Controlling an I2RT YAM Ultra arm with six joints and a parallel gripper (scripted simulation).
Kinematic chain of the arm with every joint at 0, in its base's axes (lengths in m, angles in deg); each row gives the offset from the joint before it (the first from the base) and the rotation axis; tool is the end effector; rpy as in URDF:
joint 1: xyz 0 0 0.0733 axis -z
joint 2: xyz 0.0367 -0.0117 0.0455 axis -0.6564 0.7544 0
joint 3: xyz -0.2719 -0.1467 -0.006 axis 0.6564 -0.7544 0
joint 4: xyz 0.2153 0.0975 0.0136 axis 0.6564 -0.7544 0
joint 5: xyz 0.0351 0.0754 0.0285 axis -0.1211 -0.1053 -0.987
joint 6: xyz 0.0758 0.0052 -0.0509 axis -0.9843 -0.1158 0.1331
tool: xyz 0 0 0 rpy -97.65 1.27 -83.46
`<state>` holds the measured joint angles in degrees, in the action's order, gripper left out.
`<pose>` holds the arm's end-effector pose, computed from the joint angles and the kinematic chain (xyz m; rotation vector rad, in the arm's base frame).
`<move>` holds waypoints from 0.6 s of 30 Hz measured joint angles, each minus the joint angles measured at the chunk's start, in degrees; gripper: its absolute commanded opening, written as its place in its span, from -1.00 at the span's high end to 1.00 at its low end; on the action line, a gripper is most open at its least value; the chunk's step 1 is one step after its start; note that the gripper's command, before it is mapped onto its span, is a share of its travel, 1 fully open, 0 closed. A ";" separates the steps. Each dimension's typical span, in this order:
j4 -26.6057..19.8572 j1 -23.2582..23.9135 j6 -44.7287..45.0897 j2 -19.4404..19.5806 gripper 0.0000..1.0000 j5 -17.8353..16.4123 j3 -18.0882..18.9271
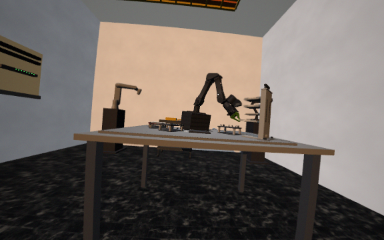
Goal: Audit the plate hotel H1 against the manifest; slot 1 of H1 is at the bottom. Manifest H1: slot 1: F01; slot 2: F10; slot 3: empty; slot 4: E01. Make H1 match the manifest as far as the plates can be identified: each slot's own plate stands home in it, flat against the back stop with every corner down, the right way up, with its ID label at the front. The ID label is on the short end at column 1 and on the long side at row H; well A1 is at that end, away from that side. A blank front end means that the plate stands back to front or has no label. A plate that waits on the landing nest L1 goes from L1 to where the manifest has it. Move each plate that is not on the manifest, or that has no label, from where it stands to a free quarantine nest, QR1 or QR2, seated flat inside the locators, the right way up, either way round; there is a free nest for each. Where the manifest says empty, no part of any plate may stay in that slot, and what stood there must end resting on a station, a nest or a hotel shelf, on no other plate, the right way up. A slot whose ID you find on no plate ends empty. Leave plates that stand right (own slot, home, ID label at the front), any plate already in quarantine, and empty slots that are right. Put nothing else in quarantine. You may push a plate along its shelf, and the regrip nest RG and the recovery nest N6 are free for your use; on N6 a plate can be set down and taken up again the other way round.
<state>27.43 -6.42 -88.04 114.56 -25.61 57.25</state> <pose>0.2725 0.2806 0.1165 -0.7551 2.1354 0.3230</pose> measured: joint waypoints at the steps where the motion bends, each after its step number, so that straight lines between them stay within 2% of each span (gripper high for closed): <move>1: -0.07 0.02 0.02 0.07 1.00 -0.02 0.20; 18: -1.40 0.28 0.17 1.27 1.00 -0.22 2.71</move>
<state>26.03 -6.13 -87.86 115.83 -25.83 59.96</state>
